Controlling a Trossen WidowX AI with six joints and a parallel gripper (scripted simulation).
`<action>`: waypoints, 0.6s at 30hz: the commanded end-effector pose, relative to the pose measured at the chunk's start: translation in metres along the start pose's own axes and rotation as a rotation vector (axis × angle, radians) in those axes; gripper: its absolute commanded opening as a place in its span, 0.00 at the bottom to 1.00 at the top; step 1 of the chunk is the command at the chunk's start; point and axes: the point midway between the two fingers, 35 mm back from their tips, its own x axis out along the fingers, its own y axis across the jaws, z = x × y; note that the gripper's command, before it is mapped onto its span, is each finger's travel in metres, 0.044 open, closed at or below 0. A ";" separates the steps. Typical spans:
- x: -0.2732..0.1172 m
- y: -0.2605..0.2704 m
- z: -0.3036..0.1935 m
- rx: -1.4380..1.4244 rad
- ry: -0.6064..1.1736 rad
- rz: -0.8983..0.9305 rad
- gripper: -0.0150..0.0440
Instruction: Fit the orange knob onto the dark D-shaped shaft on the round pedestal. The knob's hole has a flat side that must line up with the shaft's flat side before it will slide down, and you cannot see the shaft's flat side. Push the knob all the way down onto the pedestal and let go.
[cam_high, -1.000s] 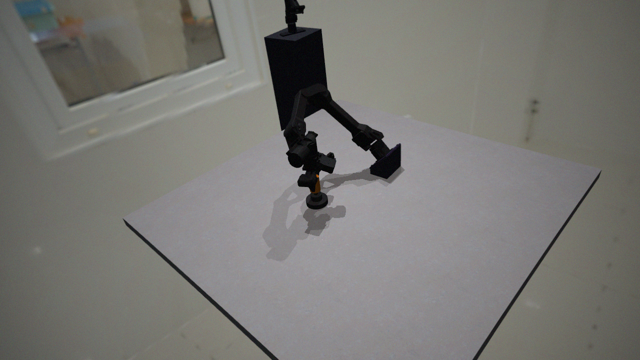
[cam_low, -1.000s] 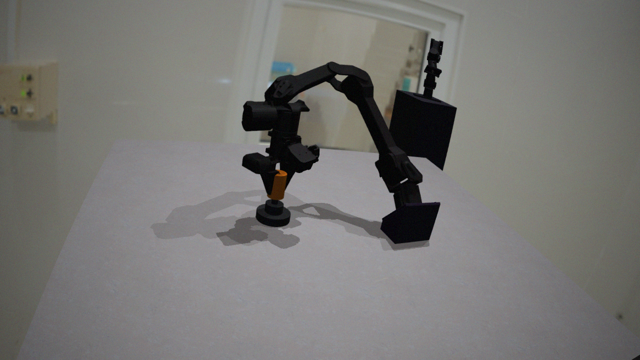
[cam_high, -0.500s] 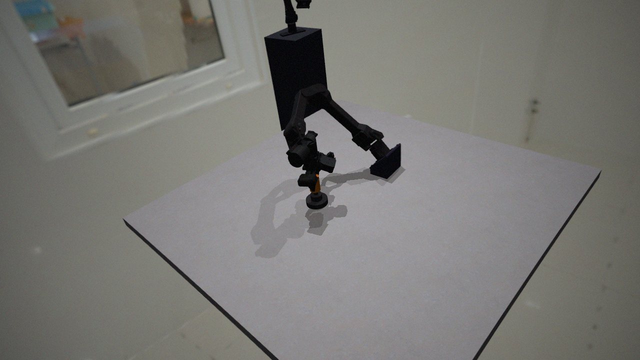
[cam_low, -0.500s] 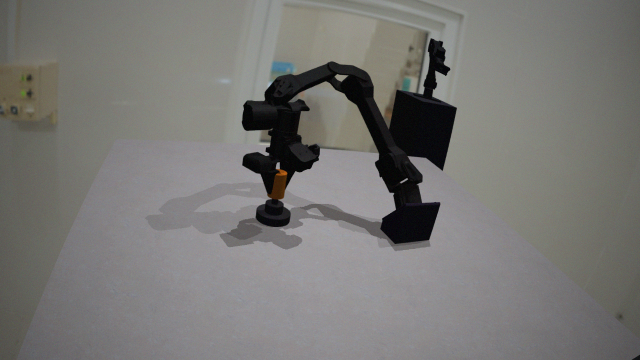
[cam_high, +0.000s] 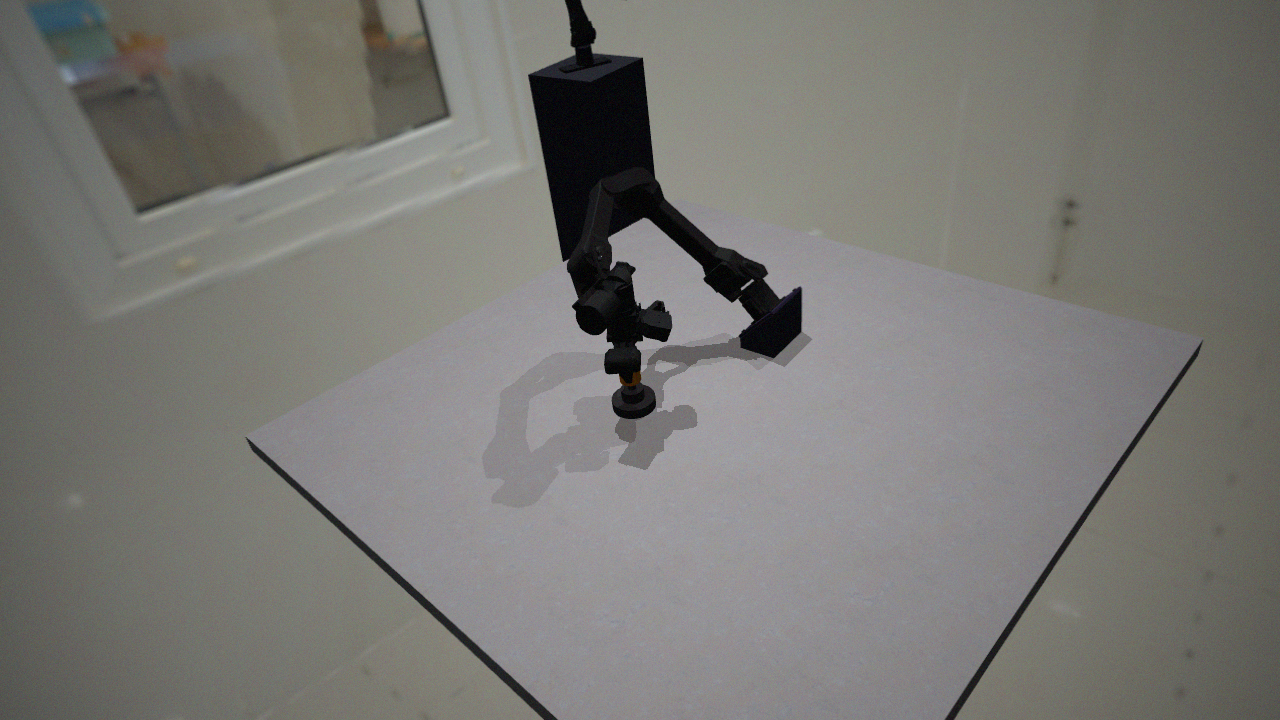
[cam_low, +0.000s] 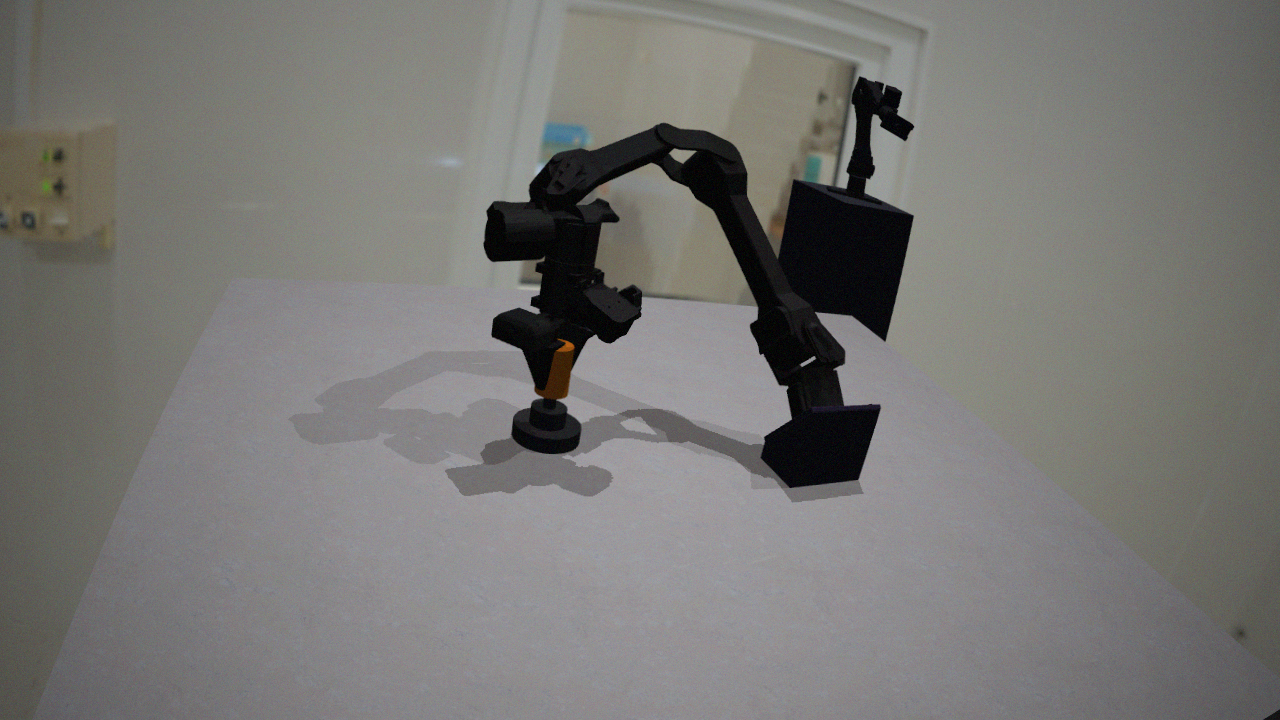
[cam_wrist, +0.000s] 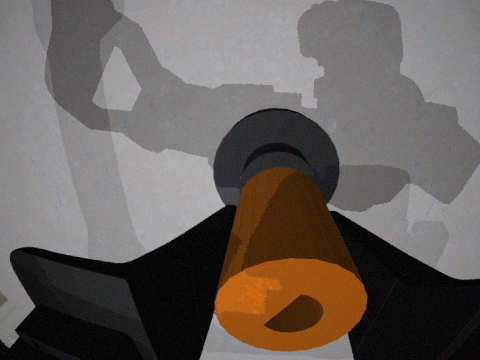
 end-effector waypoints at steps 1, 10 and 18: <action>0.001 0.000 0.000 -0.017 0.002 0.000 0.25; 0.002 0.000 -0.001 -0.017 0.002 0.000 0.25; -0.002 0.000 -0.001 -0.017 0.002 0.000 0.25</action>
